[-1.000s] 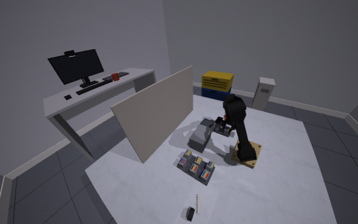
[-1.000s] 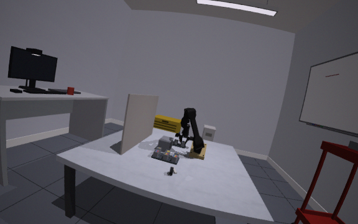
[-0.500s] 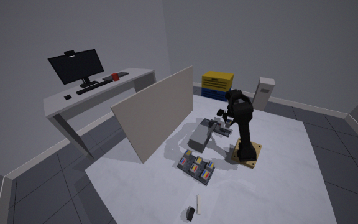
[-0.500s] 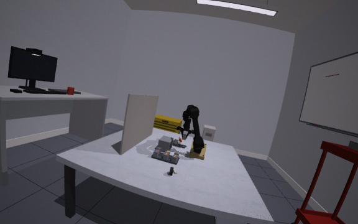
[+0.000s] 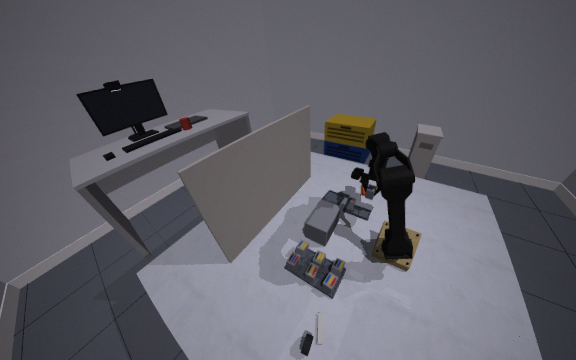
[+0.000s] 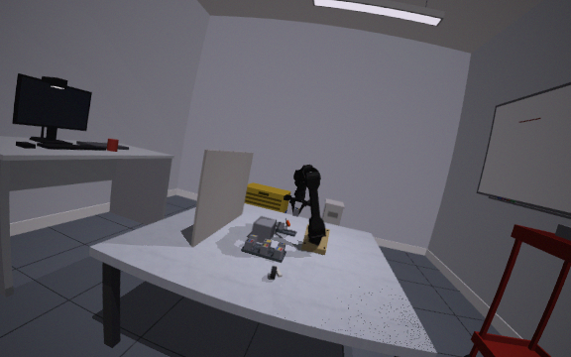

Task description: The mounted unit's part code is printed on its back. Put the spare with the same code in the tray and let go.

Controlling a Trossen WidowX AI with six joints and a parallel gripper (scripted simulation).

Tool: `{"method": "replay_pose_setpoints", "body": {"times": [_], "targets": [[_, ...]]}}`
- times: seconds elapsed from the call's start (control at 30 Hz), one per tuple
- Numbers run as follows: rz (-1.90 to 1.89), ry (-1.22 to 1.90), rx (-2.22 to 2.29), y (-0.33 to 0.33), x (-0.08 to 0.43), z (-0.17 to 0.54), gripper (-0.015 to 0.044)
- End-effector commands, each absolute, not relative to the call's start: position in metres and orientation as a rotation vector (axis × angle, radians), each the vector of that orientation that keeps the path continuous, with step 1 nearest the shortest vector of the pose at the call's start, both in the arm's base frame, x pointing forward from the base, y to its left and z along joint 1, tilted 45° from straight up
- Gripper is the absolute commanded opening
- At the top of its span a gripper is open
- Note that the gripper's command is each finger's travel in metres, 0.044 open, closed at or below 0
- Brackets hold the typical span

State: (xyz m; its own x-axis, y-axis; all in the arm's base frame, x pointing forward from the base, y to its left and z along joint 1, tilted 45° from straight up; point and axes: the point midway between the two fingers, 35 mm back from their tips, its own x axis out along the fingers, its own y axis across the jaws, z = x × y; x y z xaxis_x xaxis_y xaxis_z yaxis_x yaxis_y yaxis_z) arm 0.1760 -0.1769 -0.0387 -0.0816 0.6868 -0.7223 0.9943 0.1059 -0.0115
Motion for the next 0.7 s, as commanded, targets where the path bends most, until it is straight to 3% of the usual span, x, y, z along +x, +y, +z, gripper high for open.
{"method": "replay_pose_setpoints", "body": {"times": [0.0, 0.67], "targets": [[-0.71, 1.835, 1.631, -0.184, 0.174, -0.029, 0.0], [-0.742, 1.826, 1.612, -0.194, 0.248, -0.037, 0.0]]}}
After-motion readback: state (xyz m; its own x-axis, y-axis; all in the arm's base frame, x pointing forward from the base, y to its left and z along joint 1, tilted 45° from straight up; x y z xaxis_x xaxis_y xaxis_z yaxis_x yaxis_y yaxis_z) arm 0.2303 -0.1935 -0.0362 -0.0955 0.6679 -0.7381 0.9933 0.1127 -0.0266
